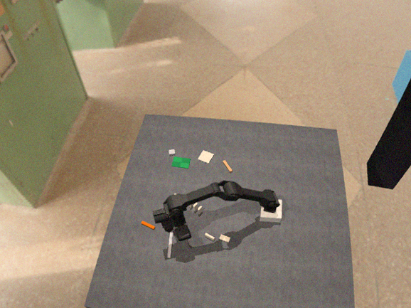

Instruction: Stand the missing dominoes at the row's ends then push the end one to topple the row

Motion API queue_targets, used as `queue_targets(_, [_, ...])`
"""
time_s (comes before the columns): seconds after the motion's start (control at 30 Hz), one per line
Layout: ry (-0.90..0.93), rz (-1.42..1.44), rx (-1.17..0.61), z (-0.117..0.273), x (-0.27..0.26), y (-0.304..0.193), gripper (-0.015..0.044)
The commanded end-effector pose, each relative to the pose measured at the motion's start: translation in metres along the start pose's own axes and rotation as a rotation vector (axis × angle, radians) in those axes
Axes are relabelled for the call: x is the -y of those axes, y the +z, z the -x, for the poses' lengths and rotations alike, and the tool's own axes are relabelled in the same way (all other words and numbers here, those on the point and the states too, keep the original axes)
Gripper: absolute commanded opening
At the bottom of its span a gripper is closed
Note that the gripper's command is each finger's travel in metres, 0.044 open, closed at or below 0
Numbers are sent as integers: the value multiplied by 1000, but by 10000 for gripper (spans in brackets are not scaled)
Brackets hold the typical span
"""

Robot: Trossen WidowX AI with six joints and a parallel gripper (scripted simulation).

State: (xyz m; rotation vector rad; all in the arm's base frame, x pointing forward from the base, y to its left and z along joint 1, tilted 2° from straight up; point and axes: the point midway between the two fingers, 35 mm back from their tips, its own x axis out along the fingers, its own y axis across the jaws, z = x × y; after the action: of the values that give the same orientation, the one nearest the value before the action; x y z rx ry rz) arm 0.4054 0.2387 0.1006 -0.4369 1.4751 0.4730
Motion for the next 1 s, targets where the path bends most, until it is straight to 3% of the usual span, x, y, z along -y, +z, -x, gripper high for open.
queue_targets(0.0, [-1, 2, 21, 33, 0, -2, 107])
queue_targets(0.13, [-1, -44, 20, 36, 5, -7, 107])
queue_targets(0.6, [-5, -1000, 15, 69, 74, -135, 107])
queue_targets(0.97, [-5, -1046, 15, 51, 77, -138, 107])
